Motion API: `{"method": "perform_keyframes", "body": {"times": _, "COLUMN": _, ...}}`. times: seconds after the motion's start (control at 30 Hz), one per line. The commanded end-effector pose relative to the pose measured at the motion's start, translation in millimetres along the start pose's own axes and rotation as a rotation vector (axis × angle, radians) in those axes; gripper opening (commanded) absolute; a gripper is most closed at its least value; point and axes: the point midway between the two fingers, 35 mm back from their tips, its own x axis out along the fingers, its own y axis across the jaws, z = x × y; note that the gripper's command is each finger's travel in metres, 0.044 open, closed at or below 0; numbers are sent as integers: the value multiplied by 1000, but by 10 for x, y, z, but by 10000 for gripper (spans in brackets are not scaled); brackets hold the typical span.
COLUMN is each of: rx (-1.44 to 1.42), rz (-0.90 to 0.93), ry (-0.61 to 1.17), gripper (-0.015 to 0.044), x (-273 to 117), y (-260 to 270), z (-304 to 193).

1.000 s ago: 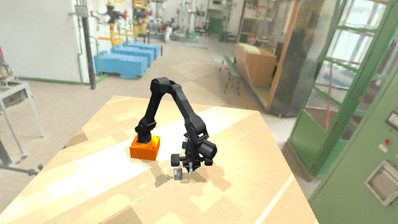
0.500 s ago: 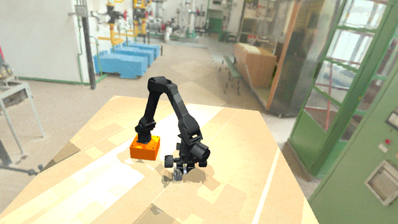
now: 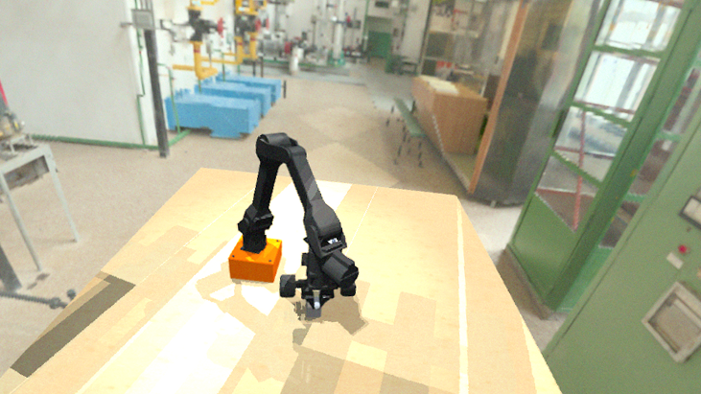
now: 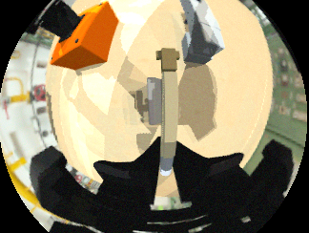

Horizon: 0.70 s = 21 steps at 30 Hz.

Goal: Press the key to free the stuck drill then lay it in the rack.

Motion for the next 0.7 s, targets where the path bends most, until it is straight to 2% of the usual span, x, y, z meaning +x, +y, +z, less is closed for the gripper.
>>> {"method": "perform_keyframes", "body": {"times": 0.0, "rx": -5, "rz": 6, "ry": -1, "gripper": 0, "x": 82, "y": 13, "z": 5}}
{"method": "perform_keyframes", "body": {"times": 0.67, "rx": -5, "rz": 6, "ry": -2, "gripper": 0, "x": 327, "y": 14, "z": 9}}
